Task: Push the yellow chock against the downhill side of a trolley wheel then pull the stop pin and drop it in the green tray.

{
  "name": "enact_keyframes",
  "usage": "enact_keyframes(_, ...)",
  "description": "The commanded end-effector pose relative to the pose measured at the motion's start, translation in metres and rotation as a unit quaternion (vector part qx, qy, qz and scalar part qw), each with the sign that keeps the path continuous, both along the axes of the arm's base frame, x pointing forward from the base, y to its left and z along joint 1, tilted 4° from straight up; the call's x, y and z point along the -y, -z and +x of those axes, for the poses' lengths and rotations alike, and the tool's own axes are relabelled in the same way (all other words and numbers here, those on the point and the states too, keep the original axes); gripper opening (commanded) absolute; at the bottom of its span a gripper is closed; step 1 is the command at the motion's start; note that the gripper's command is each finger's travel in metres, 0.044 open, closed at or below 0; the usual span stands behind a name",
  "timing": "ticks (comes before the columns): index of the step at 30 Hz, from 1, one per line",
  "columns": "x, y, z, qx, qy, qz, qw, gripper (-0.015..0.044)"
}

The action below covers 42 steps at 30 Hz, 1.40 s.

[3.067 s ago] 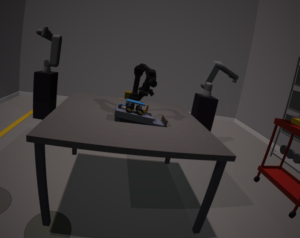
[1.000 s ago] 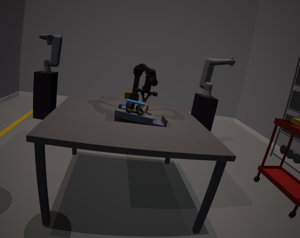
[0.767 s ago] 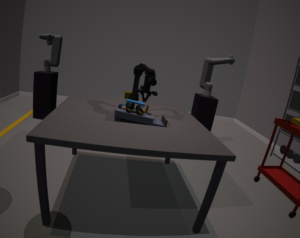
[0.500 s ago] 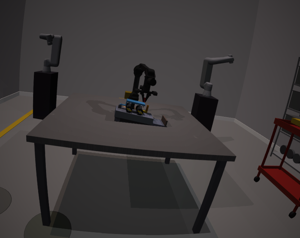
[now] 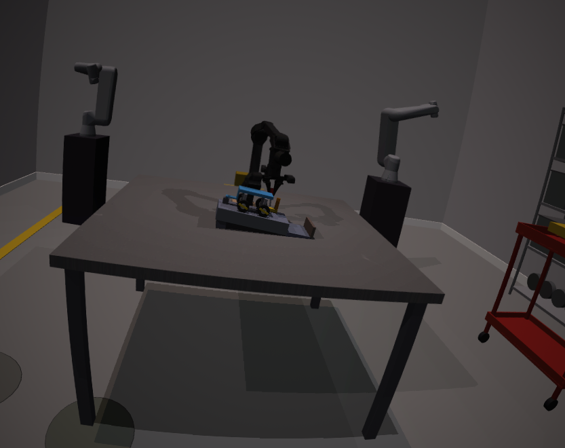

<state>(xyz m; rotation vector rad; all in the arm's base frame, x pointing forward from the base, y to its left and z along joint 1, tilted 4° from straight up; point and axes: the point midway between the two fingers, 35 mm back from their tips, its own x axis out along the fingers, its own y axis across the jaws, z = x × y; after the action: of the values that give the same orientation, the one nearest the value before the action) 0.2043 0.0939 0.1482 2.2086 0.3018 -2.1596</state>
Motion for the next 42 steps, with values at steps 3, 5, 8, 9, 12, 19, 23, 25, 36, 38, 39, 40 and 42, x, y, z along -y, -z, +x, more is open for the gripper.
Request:
enact_keyframes(3, -0.004, 0.014, -0.001, -0.008, -0.002, 0.048, 0.999, 0.0000)
enact_keyframes(5, -0.007, 0.020, -0.001, -0.009, -0.002, 0.060, 0.998, 0.0000)
enact_keyframes(8, -0.012, 0.029, -0.002, -0.010, -0.002, 0.066, 0.998, 0.0000)
enact_keyframes(9, -0.014, 0.033, -0.002, -0.010, -0.002, 0.067, 0.998, 0.0000)
enact_keyframes(12, -0.020, 0.041, -0.003, -0.010, -0.002, 0.068, 0.998, 0.0000)
enact_keyframes(19, -0.031, 0.058, -0.004, -0.010, -0.002, 0.069, 0.998, 0.0000)
enact_keyframes(23, -0.031, 0.058, -0.004, -0.010, -0.002, 0.069, 0.998, 0.0053)
enact_keyframes(25, -0.030, 0.058, -0.004, -0.010, -0.002, 0.069, 0.998, 0.0105)
enact_keyframes(36, -0.022, 0.062, -0.003, -0.010, -0.002, 0.069, 0.998, 0.0190)
enact_keyframes(38, -0.020, 0.062, -0.003, -0.010, -0.002, 0.069, 0.998, 0.0190)
enact_keyframes(39, -0.020, 0.063, -0.003, -0.010, -0.002, 0.069, 0.998, 0.0190)
enact_keyframes(40, -0.019, 0.063, -0.003, -0.010, -0.002, 0.068, 0.998, 0.0190)
enact_keyframes(42, -0.018, 0.064, -0.002, -0.010, -0.002, 0.068, 0.998, 0.0190)
